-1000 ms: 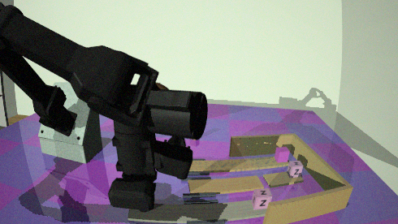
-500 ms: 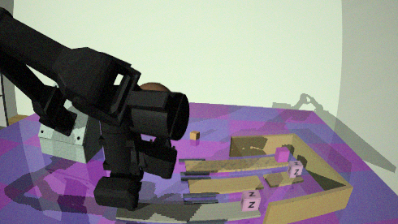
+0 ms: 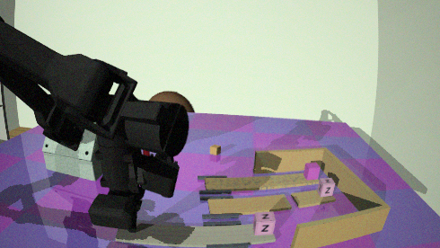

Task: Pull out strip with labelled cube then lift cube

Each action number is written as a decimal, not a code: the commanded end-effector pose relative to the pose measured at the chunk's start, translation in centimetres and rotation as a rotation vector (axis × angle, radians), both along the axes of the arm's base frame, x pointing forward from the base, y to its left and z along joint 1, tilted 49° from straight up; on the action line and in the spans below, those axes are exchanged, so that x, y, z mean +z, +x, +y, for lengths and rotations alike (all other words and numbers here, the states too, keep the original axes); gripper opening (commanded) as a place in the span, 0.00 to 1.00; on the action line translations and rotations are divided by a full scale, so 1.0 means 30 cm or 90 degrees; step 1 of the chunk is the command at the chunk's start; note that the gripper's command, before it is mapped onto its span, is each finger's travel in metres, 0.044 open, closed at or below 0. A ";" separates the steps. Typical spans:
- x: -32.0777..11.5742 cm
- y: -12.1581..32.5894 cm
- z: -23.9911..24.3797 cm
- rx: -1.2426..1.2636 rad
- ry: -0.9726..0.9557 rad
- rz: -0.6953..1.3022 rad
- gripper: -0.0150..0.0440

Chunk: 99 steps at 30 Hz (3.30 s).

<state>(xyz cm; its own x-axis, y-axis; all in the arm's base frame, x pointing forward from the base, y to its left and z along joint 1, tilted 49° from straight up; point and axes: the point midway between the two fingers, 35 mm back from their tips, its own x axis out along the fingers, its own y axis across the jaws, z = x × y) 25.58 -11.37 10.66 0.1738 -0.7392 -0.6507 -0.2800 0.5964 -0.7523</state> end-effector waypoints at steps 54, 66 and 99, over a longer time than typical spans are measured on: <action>0.034 0.341 0.266 -0.041 0.009 -0.025 1.00; 0.027 0.483 0.328 -0.041 0.009 -0.026 1.00; -0.050 0.600 0.279 -0.040 0.010 -0.027 0.68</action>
<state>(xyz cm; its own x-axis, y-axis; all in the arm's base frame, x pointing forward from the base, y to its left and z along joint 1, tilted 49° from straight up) 43.65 -2.62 9.56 0.1576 -0.7380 -0.6562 -0.2030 0.6261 -0.7529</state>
